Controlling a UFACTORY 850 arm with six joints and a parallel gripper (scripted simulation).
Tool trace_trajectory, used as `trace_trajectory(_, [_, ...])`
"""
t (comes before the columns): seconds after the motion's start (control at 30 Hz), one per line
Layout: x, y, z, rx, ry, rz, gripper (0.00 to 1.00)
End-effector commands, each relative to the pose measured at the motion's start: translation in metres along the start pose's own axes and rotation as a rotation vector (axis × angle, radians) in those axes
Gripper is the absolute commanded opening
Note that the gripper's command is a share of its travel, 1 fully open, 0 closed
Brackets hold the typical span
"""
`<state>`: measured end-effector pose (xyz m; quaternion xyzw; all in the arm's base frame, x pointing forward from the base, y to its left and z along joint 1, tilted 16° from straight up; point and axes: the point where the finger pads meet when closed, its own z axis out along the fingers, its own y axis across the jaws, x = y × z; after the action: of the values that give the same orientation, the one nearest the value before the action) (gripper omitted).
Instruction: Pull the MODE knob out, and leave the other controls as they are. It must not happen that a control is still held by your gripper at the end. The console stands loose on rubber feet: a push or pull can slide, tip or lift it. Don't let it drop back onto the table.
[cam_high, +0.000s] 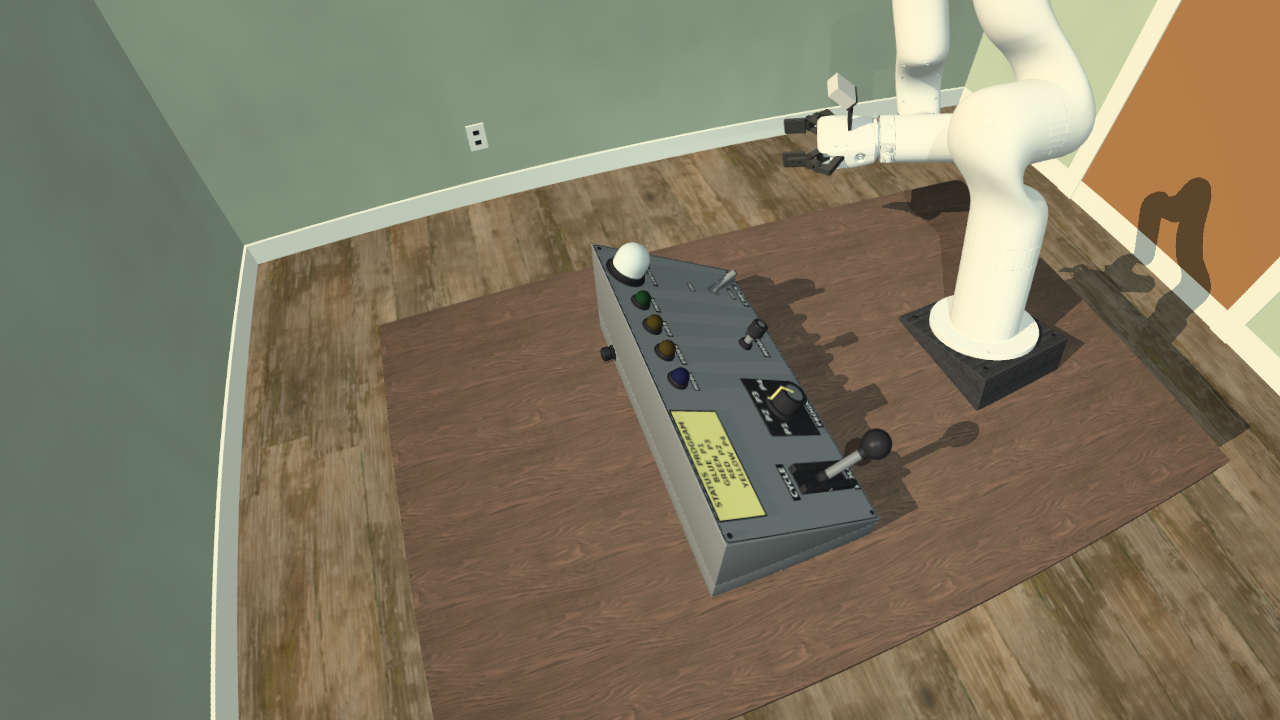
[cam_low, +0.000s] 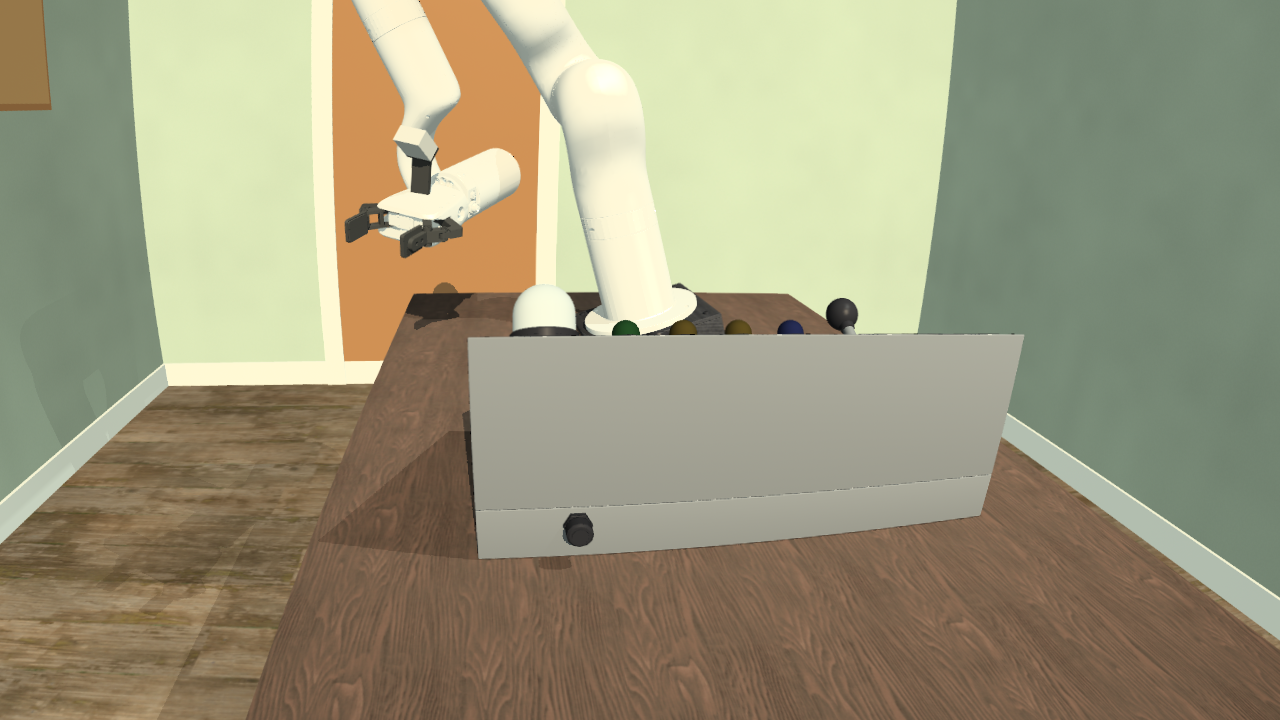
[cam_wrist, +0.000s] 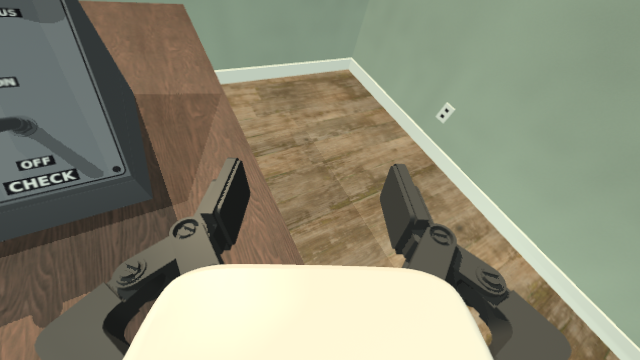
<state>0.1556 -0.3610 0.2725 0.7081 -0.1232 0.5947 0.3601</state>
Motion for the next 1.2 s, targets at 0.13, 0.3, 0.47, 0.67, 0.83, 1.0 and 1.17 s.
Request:
trace_trajectory(0.13, [0.0, 0.0, 0.0, 0.0, 0.001, 0.0, 1.0])
trace_trajectory(0.3, [0.0, 0.0, 0.0, 0.0, 0.001, 0.0, 1.0])
trace_trajectory(0.47, [0.0, 0.0, 0.0, 0.0, 0.001, 0.0, 1.0])
trace_trajectory(0.67, [0.002, -0.002, 0.001, 0.009, 0.005, 0.0, 1.0])
trace_trajectory(0.83, [0.013, -0.025, 0.009, 0.096, 0.046, 0.007, 1.0])
trace_trajectory(1.0, [0.043, -0.085, 0.021, 0.323, 0.145, 0.023, 1.0])
trace_trajectory(1.17, [0.06, -0.121, 0.02, 0.461, 0.2, 0.031, 1.0])
